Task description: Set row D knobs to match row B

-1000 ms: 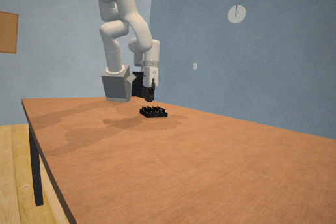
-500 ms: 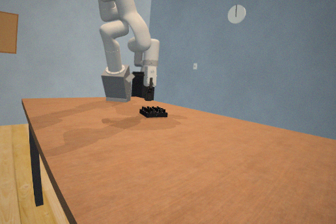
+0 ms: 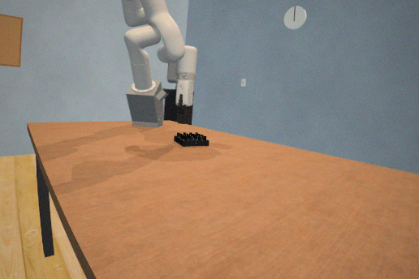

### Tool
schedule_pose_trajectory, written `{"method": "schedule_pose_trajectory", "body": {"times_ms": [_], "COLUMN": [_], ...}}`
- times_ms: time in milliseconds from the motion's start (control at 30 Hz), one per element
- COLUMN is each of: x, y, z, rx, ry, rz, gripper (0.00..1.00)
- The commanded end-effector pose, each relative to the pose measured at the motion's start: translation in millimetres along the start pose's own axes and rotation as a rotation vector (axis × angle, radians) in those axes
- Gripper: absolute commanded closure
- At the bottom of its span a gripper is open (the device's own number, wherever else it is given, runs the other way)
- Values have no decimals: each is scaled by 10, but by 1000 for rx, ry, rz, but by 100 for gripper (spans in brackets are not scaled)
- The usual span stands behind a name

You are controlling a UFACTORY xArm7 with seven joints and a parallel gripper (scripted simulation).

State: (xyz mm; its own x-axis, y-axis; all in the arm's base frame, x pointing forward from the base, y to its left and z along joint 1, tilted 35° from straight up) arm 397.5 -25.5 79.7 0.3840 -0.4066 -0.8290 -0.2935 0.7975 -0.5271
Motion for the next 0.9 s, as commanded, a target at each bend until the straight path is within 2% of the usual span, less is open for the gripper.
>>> {"method": "schedule_pose_trajectory", "body": {"times_ms": [0, 133, 167, 567, 867], "x": [-32, -43, -57, -115, -119], "y": [-22, -33, -47, -101, -104], "z": [-11, -20, -31, -77, -80], "rx": [155, 219, 306, 662, 684], "ry": [-15, -15, -16, -18, -18], "rz": [-10, -9, -9, -5, -5], "gripper": [81, 81, 81, 81, 81]}}
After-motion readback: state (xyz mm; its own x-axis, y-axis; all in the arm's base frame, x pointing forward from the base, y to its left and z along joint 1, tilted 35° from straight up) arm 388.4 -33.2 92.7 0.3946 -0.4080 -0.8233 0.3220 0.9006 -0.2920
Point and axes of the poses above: the point where the finger pads meet when closed, its own x axis out along the fingers, its own y axis across the jaws, z = x × y, the point moved 2 cm from there along -x, back along the fingers, and after that the axes turned 14 degrees about x, right-handed, at the moved point
